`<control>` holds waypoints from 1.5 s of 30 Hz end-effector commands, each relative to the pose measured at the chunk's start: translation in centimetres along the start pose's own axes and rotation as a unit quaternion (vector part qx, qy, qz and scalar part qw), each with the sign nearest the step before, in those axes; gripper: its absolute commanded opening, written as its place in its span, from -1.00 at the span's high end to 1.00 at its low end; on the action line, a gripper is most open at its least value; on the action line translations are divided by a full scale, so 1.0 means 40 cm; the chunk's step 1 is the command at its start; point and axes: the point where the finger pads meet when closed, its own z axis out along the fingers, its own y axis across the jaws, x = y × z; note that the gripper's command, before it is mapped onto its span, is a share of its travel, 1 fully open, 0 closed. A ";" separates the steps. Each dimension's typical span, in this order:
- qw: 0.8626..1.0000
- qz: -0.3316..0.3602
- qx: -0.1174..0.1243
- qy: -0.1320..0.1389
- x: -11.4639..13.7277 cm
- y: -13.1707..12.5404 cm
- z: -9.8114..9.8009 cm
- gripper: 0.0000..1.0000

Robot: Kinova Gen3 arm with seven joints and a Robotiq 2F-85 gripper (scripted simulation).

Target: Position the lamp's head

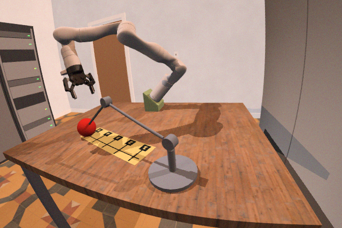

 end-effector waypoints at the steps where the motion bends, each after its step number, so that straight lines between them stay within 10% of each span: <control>1: 1.000 -0.002 0.005 0.001 0.008 -0.002 -0.039 -1.00; 8: 1.000 -0.002 0.003 0.002 0.003 0.000 -0.109 -1.00; 45: 1.000 -0.002 0.001 0.002 -0.007 0.000 -0.098 -1.00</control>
